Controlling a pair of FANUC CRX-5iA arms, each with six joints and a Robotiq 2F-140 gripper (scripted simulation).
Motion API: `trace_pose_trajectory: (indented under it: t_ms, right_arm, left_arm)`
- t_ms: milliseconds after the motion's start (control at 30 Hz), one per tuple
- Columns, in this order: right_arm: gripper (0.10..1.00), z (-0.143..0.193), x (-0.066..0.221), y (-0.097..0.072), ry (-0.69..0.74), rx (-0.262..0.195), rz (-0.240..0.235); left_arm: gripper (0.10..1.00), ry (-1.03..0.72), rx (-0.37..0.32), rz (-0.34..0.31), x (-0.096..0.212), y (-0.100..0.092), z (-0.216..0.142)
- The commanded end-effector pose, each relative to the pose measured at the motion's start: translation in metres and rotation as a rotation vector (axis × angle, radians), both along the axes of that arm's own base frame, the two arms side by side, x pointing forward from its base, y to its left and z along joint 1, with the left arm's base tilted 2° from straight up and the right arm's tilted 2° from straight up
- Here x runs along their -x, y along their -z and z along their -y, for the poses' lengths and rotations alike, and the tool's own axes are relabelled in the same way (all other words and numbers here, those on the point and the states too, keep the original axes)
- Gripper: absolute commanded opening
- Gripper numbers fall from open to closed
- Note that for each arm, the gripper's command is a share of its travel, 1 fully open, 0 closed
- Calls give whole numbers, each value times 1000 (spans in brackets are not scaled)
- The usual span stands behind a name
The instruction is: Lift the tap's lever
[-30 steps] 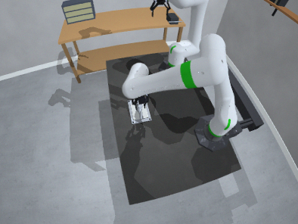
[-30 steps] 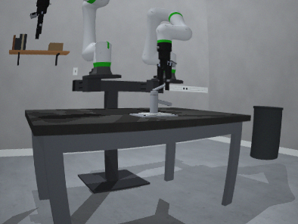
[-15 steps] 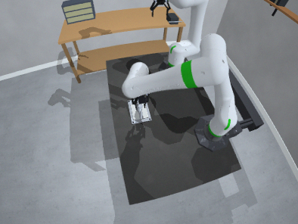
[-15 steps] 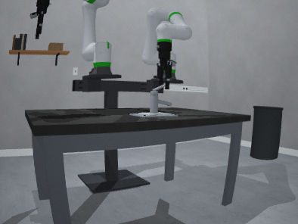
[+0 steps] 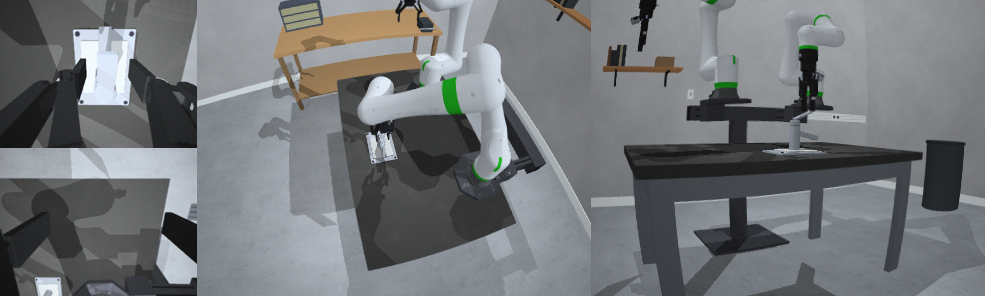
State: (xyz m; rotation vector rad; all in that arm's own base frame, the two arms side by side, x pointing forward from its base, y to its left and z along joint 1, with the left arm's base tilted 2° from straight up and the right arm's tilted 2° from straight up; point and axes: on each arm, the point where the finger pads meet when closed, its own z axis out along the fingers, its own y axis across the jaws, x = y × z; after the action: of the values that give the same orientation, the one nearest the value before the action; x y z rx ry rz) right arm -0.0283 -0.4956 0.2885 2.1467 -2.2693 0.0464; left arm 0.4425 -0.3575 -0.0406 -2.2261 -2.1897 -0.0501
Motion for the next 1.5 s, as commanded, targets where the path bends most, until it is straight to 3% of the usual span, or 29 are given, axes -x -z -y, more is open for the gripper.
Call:
trace_pose_trajectory:
  t_ms: [0, 333, 700, 733, 1467]
  right_arm:
    - [1000, 0, 0, -1, 0, 2, 0]
    - [1000, 0, 0, -1, 0, 2, 0]
    - [1000, 0, 0, -1, 0, 2, 0]
    - [1000, 0, 0, -1, 0, 2, 0]
    - [1000, 0, 0, -1, 0, 2, 0]
  left_arm:
    - [458, 0, 1, 1, 0, -9, 1]
    - [458, 0, 1, 1, 0, -30, 1]
    - [458, 0, 1, 1, 0, -34, 2]
    - [99, 0, 1, 1, 0, -34, 2]
    - [99, 0, 1, 1, 0, -34, 2]
